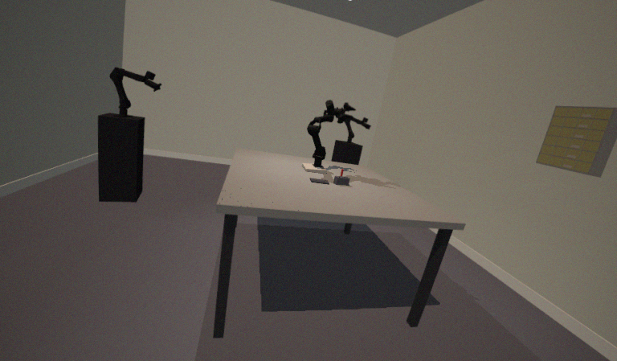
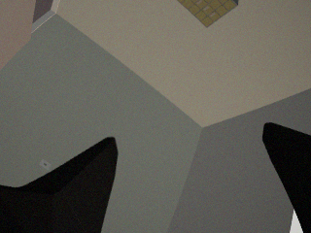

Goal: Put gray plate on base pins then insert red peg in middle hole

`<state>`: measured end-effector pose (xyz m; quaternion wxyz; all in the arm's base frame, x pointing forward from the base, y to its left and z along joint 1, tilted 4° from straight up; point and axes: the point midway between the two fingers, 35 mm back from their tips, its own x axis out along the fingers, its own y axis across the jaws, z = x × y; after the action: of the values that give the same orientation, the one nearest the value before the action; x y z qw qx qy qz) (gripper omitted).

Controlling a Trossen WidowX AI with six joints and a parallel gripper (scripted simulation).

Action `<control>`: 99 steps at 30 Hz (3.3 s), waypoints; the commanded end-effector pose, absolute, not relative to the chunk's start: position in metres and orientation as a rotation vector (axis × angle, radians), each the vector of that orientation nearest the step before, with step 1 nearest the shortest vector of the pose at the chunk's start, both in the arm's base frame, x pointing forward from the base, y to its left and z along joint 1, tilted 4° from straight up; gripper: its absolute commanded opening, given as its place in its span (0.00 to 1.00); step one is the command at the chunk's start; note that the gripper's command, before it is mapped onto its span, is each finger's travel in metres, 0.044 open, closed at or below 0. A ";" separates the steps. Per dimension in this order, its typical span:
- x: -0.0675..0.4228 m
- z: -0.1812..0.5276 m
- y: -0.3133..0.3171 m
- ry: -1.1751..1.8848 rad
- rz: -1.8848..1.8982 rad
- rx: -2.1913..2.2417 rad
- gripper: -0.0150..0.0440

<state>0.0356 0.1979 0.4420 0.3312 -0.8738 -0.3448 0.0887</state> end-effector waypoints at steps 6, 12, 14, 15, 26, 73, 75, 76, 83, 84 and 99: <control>0.048 0.456 0.217 -0.918 0.008 -2.517 1.00; 0.081 0.455 0.264 -0.913 -0.276 -2.997 1.00; 0.097 0.451 0.277 -0.911 -0.346 -3.150 1.00; 0.104 0.449 0.282 -0.910 -0.370 -3.213 1.00; 0.219 0.385 0.310 -1.006 -0.197 -3.945 1.00; 0.354 0.101 0.023 -2.293 2.531 -2.512 1.00; 0.354 0.101 0.023 -2.293 2.531 -2.512 1.00; 0.353 0.101 0.021 -2.293 2.532 -2.512 1.00; 0.352 0.086 0.019 -2.293 2.532 -2.511 1.00; 0.352 0.086 0.019 -2.293 2.532 -2.511 1.00; 0.355 0.064 0.018 -2.293 2.532 -2.511 1.00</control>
<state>0.3559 0.0178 0.0718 -0.5235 -0.5078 -0.4569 0.5093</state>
